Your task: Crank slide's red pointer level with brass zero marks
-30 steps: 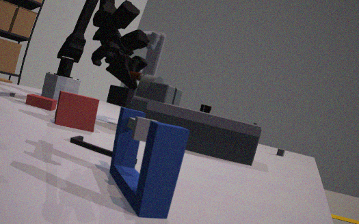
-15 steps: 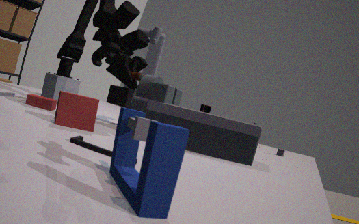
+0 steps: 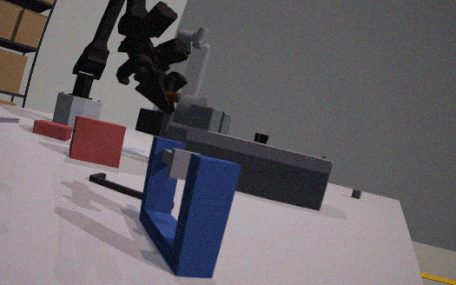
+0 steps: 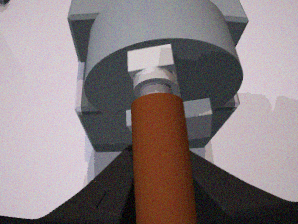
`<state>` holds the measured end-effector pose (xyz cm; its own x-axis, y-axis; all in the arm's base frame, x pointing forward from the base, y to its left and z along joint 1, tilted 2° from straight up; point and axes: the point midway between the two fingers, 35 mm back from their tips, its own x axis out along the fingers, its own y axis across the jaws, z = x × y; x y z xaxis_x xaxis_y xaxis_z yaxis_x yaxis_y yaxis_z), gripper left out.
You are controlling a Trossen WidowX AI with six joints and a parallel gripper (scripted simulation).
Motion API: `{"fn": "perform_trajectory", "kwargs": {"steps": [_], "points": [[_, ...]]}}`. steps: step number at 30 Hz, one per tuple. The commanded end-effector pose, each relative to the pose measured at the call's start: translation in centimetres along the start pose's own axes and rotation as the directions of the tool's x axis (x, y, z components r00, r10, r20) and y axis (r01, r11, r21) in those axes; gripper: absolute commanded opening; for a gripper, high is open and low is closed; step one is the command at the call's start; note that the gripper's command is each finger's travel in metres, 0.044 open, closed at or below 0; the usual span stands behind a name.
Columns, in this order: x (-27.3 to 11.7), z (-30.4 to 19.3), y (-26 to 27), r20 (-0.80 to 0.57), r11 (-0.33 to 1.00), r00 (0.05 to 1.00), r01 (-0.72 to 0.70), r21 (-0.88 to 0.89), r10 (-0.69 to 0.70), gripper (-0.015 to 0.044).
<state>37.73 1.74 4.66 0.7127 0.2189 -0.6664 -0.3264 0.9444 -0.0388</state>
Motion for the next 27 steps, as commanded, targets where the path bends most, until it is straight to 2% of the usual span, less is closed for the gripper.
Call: {"fn": "perform_trajectory", "kwargs": {"steps": [1,27], "points": [[0.16,-0.18,0.89,-0.005,1.0,1.0,-0.025,-0.004,0.025,0.0],[0.35,-0.37,1.12,-0.005,1.0,1.0,-0.025,-0.004,0.025,0.0]]}}
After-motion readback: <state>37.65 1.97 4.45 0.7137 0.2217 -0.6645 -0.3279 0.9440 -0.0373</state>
